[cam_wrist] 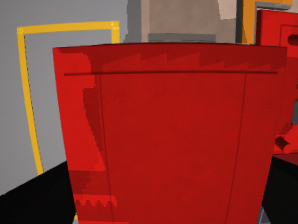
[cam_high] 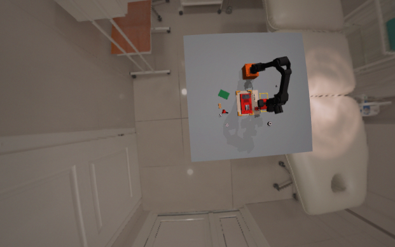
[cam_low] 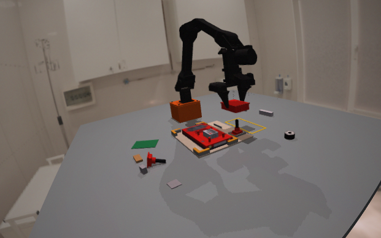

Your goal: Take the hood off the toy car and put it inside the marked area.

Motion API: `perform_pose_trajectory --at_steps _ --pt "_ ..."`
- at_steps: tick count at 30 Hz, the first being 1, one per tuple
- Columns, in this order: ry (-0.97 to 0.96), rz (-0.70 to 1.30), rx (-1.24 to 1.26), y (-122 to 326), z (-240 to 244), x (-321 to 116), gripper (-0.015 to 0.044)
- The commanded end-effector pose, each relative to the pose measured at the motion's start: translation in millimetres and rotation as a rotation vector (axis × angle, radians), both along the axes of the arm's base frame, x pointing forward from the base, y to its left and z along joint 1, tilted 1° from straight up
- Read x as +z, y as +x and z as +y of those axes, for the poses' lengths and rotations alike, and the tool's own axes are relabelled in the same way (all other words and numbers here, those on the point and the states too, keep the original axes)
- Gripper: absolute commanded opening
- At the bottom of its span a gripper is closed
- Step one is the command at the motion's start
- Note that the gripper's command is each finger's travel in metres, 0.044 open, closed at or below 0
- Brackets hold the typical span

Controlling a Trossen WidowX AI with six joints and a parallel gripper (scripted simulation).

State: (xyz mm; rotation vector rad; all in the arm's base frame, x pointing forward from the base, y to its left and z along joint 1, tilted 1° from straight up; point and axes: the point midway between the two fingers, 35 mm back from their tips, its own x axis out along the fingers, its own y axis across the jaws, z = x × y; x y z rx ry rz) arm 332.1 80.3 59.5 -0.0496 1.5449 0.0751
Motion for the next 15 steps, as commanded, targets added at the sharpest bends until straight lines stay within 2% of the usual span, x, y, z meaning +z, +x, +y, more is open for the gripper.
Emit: perform_pose_trajectory --at_steps 1,11,15 --pt "0.005 0.002 -0.006 -9.3 21.8 1.0 0.0" --pt "0.005 0.005 -0.01 -34.3 67.7 2.9 0.0" --pt "0.005 0.005 -0.01 -36.4 70.7 2.9 0.0"
